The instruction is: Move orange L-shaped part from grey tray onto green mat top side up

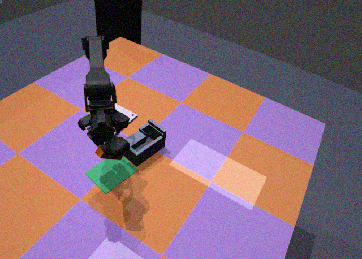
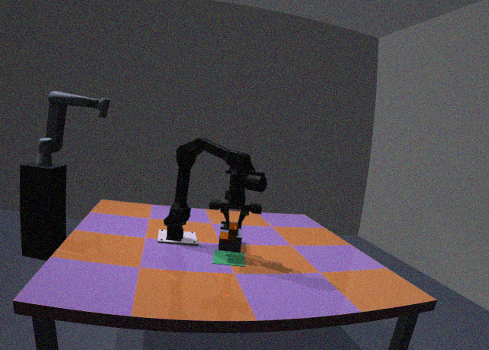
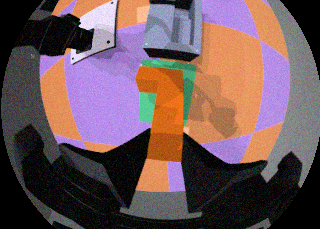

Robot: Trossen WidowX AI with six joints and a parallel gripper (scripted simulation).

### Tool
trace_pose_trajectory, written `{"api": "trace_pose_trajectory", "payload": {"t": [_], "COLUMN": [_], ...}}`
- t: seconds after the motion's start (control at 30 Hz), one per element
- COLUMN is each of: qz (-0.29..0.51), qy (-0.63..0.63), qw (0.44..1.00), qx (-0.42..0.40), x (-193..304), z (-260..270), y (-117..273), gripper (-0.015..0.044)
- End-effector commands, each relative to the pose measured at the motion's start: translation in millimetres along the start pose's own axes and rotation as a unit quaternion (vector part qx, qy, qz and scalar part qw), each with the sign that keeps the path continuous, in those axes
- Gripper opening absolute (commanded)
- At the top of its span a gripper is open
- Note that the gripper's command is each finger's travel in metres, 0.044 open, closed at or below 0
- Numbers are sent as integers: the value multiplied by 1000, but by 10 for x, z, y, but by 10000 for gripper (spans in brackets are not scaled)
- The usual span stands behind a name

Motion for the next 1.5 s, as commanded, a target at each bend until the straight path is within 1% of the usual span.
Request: {"api": "trace_pose_trajectory", "payload": {"t": [0.0, 0.93, 1.47], "qz": [-1, -1, -1], "qy": [2, 2, 2], "qw": [1000, 1000, 1000], "qx": [-3, -3, -3], "x": [-4, -7, -7], "z": [12, 18, 18], "y": [-77, -525, -538], "gripper": [0, 0, 0]}}
Point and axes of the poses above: the point midway between the two fingers, 35 mm back from their tips, its own y axis back along the fingers, its own z axis across the jaws, x = y × z, the point moved 8 cm from there along y, back along the fingers, and after that the axes turned 4 degrees about -y, right-handed, at the moved point
